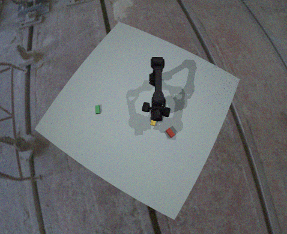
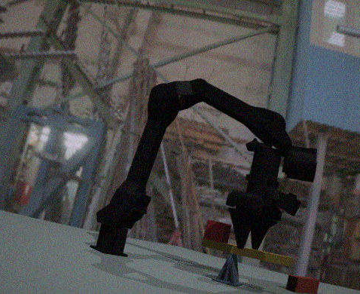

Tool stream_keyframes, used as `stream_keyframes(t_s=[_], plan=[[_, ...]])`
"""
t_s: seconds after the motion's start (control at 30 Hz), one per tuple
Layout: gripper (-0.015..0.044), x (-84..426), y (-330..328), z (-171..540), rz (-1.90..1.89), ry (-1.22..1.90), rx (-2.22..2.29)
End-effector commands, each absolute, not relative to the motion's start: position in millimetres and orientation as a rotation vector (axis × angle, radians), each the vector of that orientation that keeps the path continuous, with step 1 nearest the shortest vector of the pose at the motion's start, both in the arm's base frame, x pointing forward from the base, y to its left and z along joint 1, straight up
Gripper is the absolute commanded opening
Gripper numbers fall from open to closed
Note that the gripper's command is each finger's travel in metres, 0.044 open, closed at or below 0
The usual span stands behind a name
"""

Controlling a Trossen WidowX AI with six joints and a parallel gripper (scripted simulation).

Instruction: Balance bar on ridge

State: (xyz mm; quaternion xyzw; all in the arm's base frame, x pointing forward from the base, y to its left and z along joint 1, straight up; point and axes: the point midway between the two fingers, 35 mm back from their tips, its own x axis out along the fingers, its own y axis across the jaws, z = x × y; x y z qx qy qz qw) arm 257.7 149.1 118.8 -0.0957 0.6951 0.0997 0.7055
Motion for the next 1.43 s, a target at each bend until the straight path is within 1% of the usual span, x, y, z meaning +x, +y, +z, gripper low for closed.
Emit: stream_keyframes(t_s=[0.0, 0.13, 0.23, 1.4], plan=[[0.044, 262.2, 151.8, 150.0, 0.226, 1.53, -0.207], [0.044, 259.2, 150.1, 195.5, 0.226, 1.531, -0.207], [0.044, 256.5, 148.5, 211.0, 0.226, 1.531, -0.207], [0.044, 256.5, 148.5, 211.0, 0.226, 1.531, -0.207]])
